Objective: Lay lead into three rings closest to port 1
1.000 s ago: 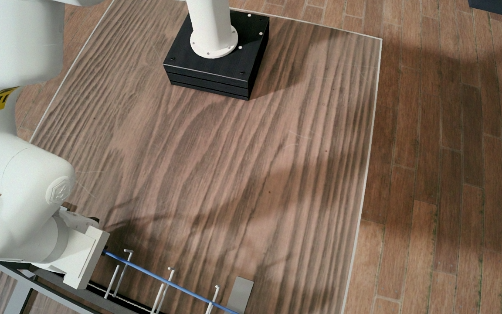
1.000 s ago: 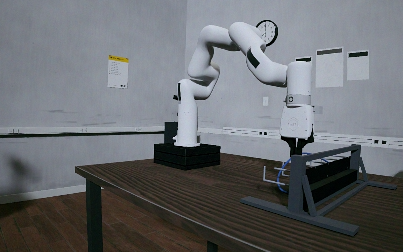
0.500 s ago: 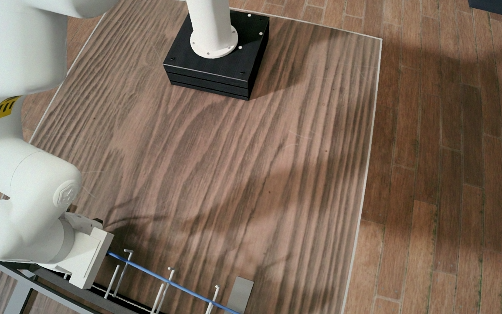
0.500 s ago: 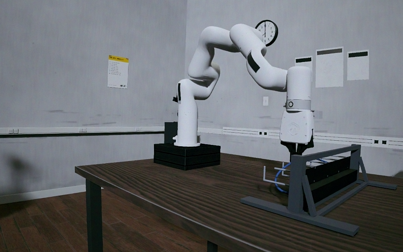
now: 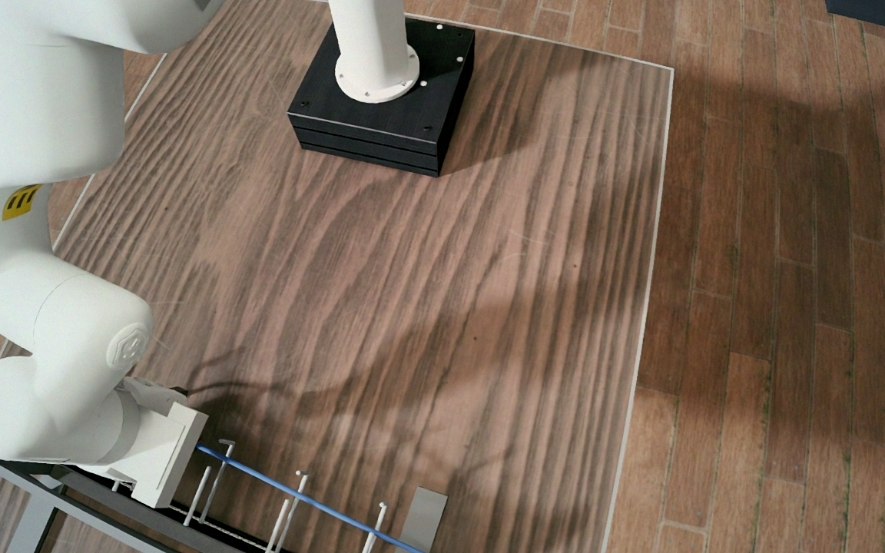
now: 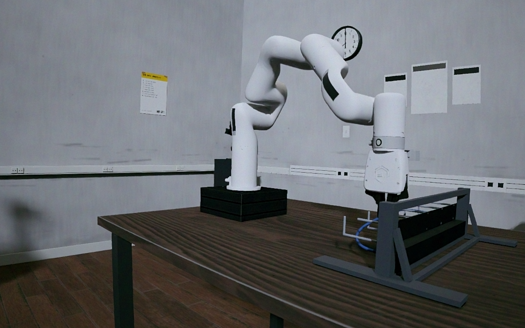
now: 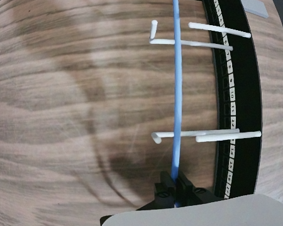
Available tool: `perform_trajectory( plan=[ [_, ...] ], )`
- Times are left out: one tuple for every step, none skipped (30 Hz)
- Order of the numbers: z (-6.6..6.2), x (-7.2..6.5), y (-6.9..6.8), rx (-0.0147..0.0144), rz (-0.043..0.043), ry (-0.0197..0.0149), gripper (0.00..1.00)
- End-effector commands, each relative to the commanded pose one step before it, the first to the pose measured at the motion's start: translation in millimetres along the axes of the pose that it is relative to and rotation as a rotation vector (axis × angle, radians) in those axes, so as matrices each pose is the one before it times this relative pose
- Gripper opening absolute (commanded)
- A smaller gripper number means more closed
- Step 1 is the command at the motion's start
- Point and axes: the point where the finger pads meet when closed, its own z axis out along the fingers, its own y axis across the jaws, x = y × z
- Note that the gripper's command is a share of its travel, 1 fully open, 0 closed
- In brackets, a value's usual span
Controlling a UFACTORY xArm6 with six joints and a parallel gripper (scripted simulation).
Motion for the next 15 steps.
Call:
perform_trajectory(
  plan=[
    [1.80,-0.12,1.95,-0.00540,0.00001,-0.00028,0.00],
    [0.00,0.00,0.00,0.00000,0.00000,0.00000,0.00],
    [0.00,0.00,0.00,0.00000,0.00000,0.00000,0.00],
    [0.89,0.00,0.00,0.00000,0.00000,0.00000,0.00],
    [0.85,0.00,0.00,0.00000,0.00000,0.00000,0.00],
    [0.81,0.00,0.00,0.00000,0.00000,0.00000,0.00],
    [0.78,0.00,0.00,0.00000,0.00000,0.00000,0.00],
    [0.74,0.00,0.00,0.00000,0.00000,0.00000,0.00],
    [0.70,0.00,0.00,0.00000,0.00000,0.00000,0.00],
    [0.66,0.00,0.00,0.00000,0.00000,0.00000,0.00],
    [0.62,0.00,0.00,0.00000,0.00000,0.00000,0.00],
    [0.58,0.00,0.00,0.00000,0.00000,0.00000,0.00],
    [0.54,0.00,0.00,0.00000,0.00000,0.00000,0.00],
    [0.50,0.00,0.00,0.00000,0.00000,0.00000,0.00],
    [0.46,0.00,0.00,0.00000,0.00000,0.00000,0.00]
  ],
)
